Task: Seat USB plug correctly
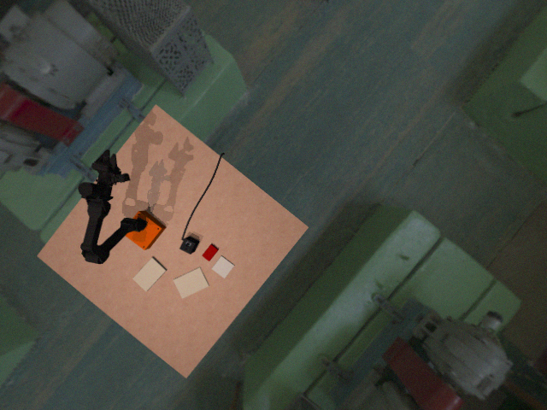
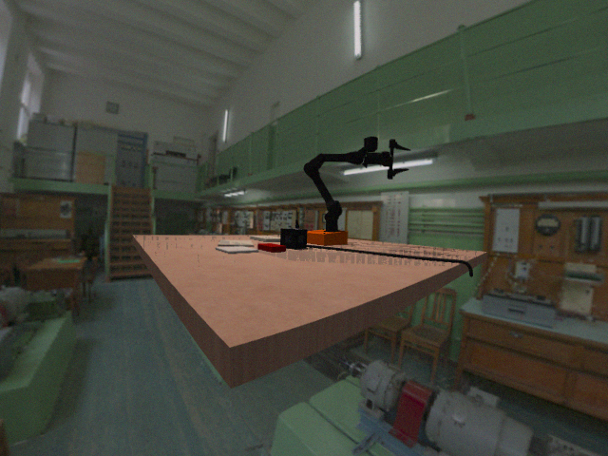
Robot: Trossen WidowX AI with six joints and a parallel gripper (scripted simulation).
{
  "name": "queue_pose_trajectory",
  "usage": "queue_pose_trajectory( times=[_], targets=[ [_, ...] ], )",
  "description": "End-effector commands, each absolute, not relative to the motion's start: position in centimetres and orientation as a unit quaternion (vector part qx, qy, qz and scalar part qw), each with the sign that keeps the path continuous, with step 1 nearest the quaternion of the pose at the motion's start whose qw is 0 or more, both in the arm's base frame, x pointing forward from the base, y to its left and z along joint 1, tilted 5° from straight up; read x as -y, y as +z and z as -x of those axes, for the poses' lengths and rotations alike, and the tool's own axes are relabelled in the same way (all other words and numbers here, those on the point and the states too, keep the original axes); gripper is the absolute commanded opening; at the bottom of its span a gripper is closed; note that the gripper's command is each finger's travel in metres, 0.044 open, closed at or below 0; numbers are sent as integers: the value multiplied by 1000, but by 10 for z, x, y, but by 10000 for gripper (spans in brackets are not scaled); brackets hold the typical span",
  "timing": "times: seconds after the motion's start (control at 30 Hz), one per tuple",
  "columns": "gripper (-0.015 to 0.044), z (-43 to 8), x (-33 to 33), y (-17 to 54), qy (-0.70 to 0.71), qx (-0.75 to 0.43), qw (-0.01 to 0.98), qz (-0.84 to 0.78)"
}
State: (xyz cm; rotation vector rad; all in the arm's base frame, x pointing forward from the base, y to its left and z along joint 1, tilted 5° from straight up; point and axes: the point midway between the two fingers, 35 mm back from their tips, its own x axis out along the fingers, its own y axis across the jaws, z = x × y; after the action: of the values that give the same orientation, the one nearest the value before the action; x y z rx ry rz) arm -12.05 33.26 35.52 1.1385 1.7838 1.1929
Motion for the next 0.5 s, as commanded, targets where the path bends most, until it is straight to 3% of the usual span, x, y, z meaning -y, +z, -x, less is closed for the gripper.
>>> queue_pose_trajectory(
  times=[0.0, 0.23, 0.47],
  targets=[
    [440, 53, -360, 328, 387, -658, 443, -470],
    [440, -72, -367, 274, 221, -612, 570, -502],
    [440, -188, -319, 224, 26, -566, 641, -517]
  ],
)
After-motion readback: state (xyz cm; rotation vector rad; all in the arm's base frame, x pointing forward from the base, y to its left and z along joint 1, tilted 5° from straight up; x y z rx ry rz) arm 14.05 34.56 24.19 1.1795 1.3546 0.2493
